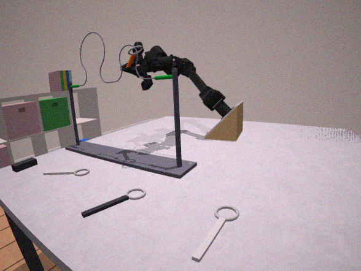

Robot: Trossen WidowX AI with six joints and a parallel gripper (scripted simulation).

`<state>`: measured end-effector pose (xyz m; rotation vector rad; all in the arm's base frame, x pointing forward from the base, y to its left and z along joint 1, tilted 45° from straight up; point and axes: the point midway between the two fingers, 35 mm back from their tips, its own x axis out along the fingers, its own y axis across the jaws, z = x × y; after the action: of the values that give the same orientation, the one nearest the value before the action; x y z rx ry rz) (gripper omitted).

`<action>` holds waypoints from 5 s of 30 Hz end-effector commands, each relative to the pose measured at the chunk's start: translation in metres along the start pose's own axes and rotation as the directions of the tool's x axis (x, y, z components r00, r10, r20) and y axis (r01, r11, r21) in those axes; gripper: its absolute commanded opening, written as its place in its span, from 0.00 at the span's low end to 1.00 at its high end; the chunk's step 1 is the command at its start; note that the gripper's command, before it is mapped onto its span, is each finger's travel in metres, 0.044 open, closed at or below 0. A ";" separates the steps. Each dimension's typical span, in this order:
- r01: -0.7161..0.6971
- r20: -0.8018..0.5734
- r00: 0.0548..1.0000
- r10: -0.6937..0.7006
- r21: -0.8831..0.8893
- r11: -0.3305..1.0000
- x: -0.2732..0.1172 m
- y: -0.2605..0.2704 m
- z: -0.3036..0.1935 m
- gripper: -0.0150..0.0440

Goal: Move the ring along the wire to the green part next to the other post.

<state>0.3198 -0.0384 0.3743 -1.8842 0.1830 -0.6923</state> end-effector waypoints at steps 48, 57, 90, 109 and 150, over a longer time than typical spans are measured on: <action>0.243 0.109 0.970 -0.217 -0.410 0.879 0.006 -0.005 -0.008 0.00; 0.158 0.061 0.987 -0.147 -0.274 0.948 0.008 0.020 -0.018 0.00; -0.127 0.069 0.991 0.114 0.241 0.962 0.008 0.108 -0.019 0.00; -0.225 0.076 0.974 0.213 0.436 0.872 -0.003 0.140 -0.007 0.00; -0.362 0.152 0.908 0.390 0.754 0.548 -0.035 0.192 0.039 0.00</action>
<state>0.3477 -0.0764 0.1910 -0.9766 0.2384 -0.4062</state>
